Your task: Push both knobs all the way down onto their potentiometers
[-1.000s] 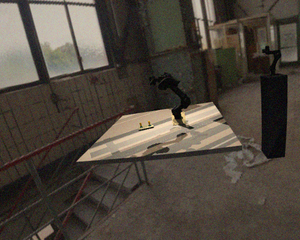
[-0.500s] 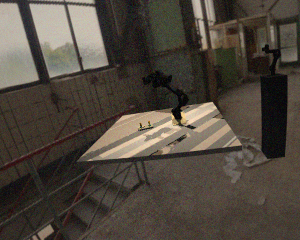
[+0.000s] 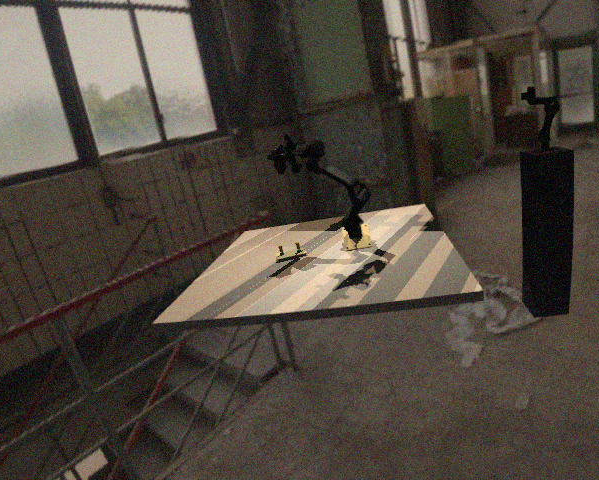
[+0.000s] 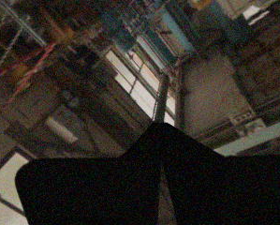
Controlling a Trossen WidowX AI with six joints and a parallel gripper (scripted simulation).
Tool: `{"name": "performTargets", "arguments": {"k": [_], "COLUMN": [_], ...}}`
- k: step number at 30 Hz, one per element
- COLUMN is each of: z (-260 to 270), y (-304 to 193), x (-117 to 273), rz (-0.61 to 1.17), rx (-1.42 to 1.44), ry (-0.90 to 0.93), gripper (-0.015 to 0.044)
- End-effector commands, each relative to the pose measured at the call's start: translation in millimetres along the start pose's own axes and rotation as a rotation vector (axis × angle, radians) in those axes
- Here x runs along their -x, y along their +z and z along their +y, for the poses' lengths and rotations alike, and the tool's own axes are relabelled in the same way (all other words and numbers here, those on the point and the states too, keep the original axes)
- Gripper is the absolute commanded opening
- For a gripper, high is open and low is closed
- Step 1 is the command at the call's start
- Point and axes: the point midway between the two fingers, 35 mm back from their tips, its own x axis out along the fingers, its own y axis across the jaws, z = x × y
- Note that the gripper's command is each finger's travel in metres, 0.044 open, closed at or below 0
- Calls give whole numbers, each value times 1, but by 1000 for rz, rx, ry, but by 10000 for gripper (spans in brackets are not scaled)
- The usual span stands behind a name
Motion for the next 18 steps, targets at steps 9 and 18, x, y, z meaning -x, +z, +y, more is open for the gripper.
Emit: {"name": "performTargets", "arguments": {"k": [9, 18], "z": [66, 135], "y": [-38, -59], "x": [-7, -7], "rz": [101, 191], "rx": [-320, -528], "ry": [96, 216], "gripper": [0, 0]}}
